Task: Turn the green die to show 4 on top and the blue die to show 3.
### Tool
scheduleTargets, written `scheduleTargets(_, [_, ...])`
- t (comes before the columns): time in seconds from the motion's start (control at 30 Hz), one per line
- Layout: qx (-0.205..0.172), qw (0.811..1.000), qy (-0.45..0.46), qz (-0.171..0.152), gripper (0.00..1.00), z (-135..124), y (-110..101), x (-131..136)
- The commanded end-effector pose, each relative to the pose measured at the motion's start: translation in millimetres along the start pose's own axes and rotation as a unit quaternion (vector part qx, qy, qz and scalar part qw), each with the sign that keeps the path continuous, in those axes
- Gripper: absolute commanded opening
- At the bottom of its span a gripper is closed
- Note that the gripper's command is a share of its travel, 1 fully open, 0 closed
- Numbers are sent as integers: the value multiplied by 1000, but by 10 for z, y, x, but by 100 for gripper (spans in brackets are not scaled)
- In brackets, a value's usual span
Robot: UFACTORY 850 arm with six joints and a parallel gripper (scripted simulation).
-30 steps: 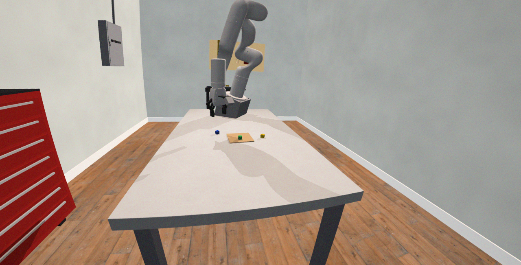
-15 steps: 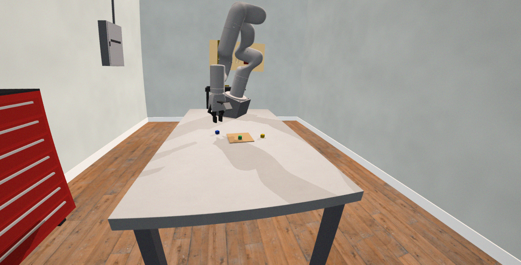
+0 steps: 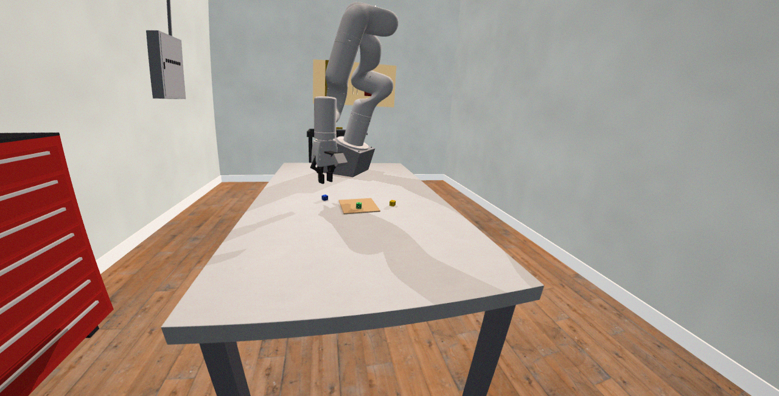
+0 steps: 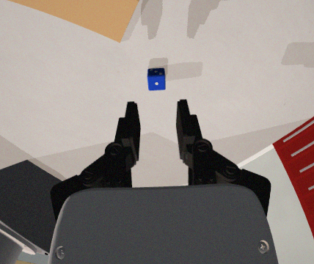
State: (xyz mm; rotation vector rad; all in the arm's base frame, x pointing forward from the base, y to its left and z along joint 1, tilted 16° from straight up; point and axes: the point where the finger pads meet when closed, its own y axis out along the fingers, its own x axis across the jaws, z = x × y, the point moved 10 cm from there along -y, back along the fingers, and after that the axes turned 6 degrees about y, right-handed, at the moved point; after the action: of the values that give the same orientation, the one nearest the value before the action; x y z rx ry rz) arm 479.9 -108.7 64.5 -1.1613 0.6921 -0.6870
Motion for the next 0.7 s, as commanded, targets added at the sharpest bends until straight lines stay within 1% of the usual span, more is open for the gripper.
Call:
scheduleTargets(0.0, [0, 1000, 0, -1, 36, 4, -5, 5])
scheduleTargets(0.67, [1, 1000, 0, -1, 36, 3, 20, 4])
